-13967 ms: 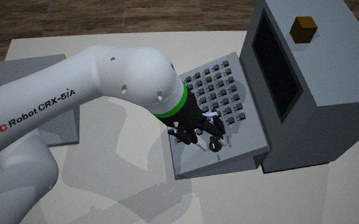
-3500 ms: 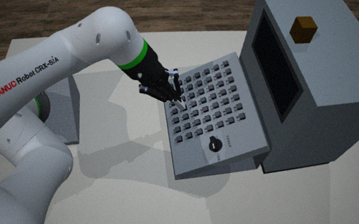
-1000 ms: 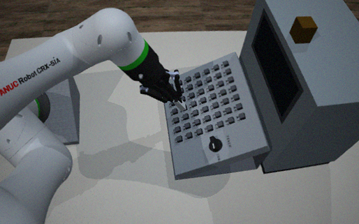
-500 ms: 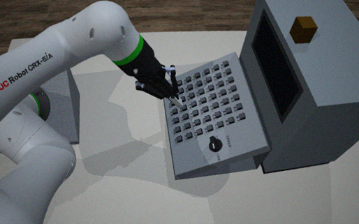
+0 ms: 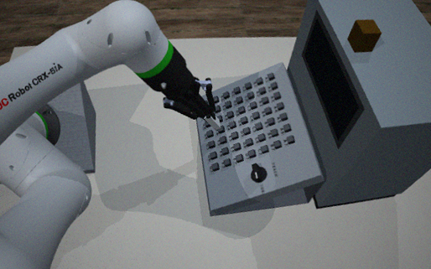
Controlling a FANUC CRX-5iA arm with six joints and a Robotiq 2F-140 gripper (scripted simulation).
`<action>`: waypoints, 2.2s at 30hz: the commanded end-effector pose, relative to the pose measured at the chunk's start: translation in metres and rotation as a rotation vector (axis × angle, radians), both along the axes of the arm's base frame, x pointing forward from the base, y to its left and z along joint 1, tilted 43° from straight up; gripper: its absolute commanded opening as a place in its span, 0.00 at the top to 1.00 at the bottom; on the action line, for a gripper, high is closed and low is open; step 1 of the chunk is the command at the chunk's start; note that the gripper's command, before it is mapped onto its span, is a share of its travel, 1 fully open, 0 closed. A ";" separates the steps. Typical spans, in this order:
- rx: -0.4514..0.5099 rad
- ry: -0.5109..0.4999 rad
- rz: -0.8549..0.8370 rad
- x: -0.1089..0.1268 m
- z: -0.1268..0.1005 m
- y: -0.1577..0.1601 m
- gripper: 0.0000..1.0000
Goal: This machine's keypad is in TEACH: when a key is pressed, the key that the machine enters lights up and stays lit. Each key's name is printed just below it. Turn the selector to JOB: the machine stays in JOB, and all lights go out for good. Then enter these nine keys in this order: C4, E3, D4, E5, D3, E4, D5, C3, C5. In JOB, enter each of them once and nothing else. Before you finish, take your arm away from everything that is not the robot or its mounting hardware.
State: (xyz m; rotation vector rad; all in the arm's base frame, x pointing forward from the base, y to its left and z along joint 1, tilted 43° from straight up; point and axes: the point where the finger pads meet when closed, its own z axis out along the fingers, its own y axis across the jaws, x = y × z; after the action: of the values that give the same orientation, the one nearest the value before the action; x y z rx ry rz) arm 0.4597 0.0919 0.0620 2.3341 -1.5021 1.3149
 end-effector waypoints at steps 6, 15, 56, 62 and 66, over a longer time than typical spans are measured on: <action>-0.001 0.000 0.003 0.021 0.023 -0.003 1.00; -0.001 0.000 0.003 0.028 0.031 -0.005 1.00; -0.001 0.000 0.003 0.041 0.017 -0.015 1.00; -0.001 0.000 0.003 0.041 0.017 -0.015 1.00; -0.001 0.000 0.003 0.042 0.016 -0.016 1.00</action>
State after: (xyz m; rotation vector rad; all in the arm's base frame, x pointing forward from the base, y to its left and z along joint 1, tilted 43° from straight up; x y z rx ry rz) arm 0.5016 0.0760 0.0782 2.3358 -1.4991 1.3155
